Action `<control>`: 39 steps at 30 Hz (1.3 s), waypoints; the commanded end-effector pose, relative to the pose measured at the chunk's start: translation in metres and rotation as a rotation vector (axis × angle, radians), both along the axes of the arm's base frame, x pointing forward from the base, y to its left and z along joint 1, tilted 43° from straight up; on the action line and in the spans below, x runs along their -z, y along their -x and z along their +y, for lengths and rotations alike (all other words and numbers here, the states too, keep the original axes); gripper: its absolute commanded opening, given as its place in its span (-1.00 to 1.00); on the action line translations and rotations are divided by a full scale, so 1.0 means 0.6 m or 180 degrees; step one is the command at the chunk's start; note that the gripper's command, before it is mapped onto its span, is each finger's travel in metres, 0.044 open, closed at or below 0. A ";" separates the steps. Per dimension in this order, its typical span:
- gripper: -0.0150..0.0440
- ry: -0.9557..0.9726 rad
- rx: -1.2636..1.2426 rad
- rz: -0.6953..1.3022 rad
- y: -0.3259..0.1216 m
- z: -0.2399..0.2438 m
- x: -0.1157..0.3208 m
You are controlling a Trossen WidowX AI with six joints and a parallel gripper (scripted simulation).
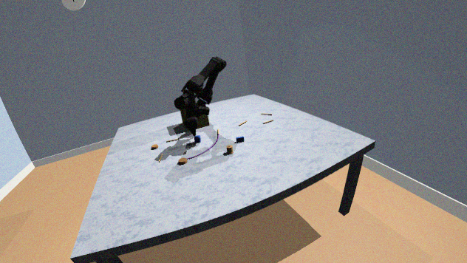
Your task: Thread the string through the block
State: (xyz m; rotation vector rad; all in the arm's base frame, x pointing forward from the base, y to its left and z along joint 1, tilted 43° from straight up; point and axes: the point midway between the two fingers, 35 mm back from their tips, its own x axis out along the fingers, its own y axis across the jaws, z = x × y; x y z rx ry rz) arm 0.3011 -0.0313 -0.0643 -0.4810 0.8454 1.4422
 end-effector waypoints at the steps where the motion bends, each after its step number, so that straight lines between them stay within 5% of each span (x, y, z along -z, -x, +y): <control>1: 1.00 -0.0021 -0.0012 -0.0011 0.000 0.001 -0.001; 3: 1.00 -0.0020 -0.0012 -0.0011 0.000 0.000 0.000; 11: 0.31 -0.0004 -0.0005 -0.0004 0.000 0.000 0.000; 19: 0.31 -0.0006 -0.0007 -0.0004 0.000 0.000 0.000; 28: -0.49 -0.0006 -0.0007 -0.0004 0.000 0.000 0.000; 39: -0.49 -0.0006 -0.0007 -0.0004 0.000 0.000 0.000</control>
